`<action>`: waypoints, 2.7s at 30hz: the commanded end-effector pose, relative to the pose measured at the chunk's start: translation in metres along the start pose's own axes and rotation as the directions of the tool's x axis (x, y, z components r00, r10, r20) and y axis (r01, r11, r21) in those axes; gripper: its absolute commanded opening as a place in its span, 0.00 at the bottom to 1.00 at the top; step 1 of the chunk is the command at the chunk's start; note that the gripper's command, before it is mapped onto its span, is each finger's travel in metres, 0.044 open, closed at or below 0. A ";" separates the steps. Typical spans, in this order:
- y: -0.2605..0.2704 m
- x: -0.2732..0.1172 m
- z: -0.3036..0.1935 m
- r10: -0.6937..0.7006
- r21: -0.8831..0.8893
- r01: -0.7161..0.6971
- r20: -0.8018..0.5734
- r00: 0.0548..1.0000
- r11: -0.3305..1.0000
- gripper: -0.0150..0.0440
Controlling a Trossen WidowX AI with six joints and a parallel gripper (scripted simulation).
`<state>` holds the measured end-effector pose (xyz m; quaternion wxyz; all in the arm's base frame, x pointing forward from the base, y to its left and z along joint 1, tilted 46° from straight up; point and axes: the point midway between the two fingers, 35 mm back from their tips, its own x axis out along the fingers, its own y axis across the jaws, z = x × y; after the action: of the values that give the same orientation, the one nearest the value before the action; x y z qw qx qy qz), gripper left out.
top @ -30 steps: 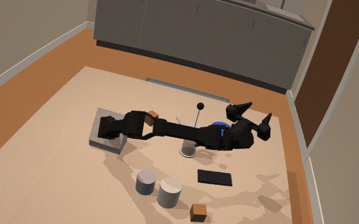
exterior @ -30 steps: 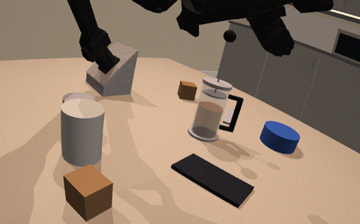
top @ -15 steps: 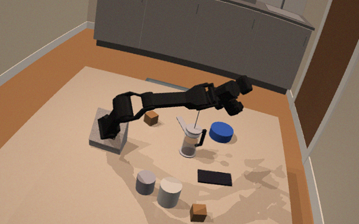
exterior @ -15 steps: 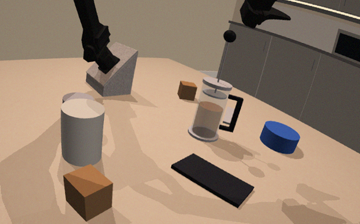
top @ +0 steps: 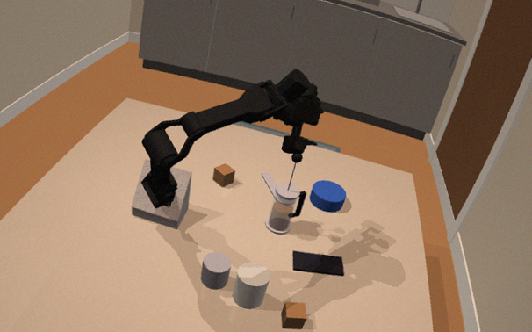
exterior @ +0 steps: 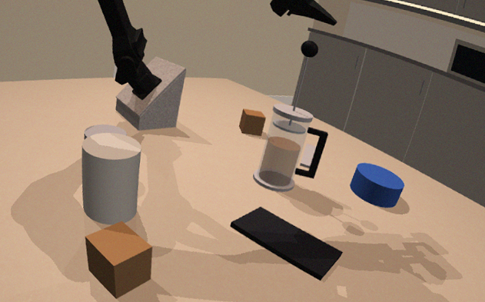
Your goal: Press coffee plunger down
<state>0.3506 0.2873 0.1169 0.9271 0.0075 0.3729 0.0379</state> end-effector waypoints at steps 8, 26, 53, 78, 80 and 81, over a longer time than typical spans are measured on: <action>-0.036 -0.048 -0.050 -0.239 -0.690 0.314 0.205 0.949 0.652 1.00; -0.066 -0.022 -0.066 -0.239 -0.691 0.313 0.205 0.949 0.652 1.00; -0.074 0.005 -0.060 -0.238 -0.690 0.315 0.208 0.949 0.651 0.64; -0.084 0.015 -0.067 -0.238 -0.690 0.314 0.207 0.949 0.652 0.46; -0.086 0.017 -0.069 -0.238 -0.690 0.314 0.206 0.949 0.652 0.46; -0.087 0.018 -0.070 -0.238 -0.690 0.314 0.206 0.949 0.652 0.46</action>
<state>0.3202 0.2121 0.0636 0.8743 -0.4037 0.2664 0.0403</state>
